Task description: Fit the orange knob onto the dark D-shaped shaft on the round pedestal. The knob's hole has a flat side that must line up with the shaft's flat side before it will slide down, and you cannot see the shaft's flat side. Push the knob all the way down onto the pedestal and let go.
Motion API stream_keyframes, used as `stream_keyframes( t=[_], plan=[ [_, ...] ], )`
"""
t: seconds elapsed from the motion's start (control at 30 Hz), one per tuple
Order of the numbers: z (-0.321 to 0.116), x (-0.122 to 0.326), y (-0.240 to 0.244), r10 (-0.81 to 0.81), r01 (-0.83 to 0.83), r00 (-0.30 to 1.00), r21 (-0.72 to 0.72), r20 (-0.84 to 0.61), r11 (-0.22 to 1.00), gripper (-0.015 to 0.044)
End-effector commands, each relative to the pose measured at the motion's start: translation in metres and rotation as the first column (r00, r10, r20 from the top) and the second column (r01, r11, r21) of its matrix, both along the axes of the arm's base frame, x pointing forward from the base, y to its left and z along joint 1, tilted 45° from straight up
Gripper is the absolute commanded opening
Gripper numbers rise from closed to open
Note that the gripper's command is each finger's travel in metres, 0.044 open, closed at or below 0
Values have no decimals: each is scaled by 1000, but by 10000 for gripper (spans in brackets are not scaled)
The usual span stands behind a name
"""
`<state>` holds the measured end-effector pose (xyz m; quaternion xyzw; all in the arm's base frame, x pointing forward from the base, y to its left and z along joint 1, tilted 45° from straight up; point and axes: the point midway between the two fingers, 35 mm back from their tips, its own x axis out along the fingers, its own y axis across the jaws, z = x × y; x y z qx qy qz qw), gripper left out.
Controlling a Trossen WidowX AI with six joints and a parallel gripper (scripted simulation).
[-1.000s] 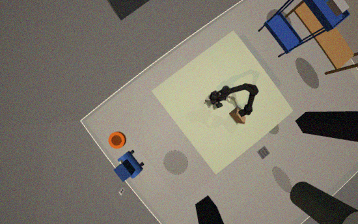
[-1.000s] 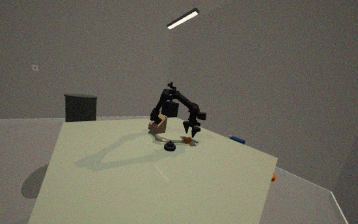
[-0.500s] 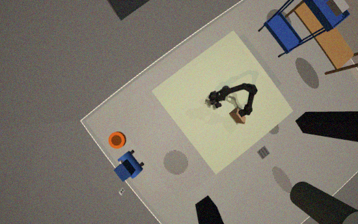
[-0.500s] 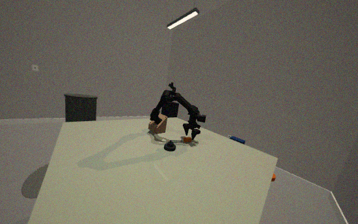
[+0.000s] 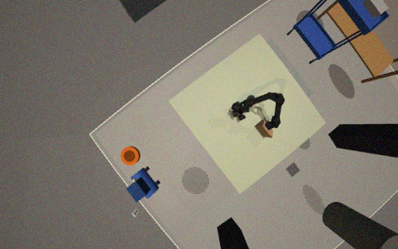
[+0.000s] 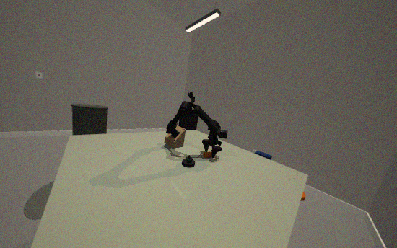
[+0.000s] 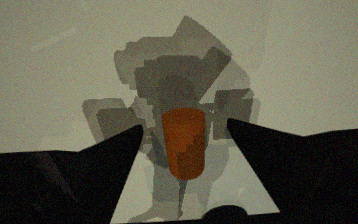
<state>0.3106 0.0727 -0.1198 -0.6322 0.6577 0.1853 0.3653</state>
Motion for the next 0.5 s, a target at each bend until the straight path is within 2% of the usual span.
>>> stream_keyframes(
  t=[0.0,0.2,0.47],
  plan=[
    [-3,-1,-3,6,-6,1000,-8,-7,1000,387],
    [-3,-1,-3,6,-6,1000,-8,-7,1000,240],
    [-3,-1,-3,6,-6,1000,-8,-7,1000,240]
  ],
)
